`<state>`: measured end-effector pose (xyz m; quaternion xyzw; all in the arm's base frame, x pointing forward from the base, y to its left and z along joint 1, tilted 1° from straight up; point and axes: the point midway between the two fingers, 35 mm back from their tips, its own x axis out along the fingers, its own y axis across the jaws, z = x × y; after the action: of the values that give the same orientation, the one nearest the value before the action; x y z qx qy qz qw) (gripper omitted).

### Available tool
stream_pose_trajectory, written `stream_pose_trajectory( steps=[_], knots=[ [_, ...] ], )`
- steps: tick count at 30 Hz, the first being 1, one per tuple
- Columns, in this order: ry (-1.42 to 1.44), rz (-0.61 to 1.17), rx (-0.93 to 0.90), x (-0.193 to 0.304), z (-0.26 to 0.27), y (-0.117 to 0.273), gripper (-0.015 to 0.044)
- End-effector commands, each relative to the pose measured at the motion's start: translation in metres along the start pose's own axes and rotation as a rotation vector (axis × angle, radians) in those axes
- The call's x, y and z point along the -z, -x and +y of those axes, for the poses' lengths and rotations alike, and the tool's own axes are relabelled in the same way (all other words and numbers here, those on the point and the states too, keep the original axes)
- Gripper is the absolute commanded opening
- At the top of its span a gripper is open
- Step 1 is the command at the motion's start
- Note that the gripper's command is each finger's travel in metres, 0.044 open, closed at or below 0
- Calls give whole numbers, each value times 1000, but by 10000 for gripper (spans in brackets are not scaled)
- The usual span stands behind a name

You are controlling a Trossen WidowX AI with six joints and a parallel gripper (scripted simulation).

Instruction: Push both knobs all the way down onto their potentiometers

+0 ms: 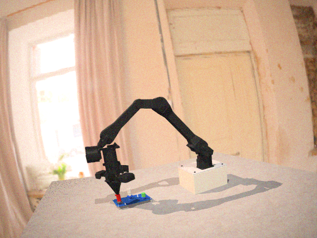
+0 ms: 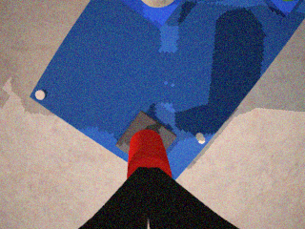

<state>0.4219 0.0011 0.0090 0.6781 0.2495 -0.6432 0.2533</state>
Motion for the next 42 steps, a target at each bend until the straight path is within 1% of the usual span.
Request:
stream_pose_trajectory(
  steps=[1, 10, 11, 19, 21, 27, 32, 37, 42],
  knots=[
    [-3, 2, 2, 1, 0, 7, 0],
    [-3, 2, 2, 0, 0, 17, 0],
    [0, -5, 5, -1, -1, 11, 26],
    [0, -5, 5, -2, -1, 11, 236],
    [-1, -6, 5, -12, -8, 18, 289],
    [-2, -9, 8, -64, -43, 38, 440],
    [-3, -11, 11, -109, -78, 44, 440],
    [-3, -14, 14, -152, -114, 40, 440],
    [-4, -14, 14, -158, -119, 38, 440]
  ],
)
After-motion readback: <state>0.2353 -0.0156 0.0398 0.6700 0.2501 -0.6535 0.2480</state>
